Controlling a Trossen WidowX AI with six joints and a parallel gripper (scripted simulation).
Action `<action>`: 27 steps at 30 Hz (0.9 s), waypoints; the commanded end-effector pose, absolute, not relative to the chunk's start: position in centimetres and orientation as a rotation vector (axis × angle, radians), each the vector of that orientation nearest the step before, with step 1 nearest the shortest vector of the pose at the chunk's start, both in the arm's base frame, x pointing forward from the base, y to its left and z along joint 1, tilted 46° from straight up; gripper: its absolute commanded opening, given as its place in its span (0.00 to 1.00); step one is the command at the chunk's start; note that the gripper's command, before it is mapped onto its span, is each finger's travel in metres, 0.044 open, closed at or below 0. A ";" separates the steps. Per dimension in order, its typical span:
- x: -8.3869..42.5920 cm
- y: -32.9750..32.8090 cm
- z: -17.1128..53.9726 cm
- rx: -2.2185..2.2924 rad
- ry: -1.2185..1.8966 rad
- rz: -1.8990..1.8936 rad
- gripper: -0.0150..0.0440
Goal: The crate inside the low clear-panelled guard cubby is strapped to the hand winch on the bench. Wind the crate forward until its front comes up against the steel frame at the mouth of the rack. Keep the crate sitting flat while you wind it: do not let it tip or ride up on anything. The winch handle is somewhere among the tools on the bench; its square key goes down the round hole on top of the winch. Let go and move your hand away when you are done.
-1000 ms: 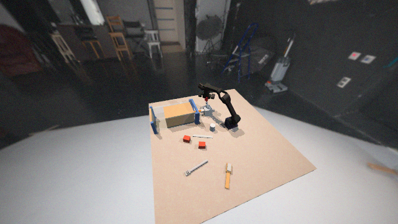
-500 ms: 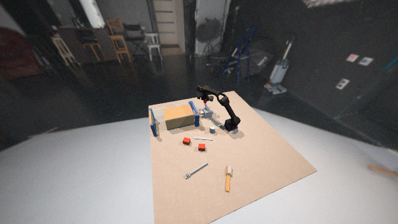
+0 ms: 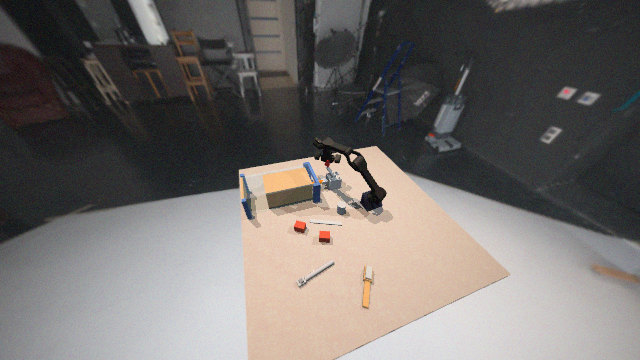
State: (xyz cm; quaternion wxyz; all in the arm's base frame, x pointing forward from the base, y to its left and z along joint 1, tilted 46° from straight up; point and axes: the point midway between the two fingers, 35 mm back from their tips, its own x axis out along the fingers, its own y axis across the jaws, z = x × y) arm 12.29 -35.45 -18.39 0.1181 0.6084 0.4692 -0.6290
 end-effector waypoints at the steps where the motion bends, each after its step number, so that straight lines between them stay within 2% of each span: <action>1: 14.7 -35.0 -18.3 1.806 1.365 -1.799 0.25; 27: 17.8 -34.4 -17.3 1.808 1.366 -1.797 0.25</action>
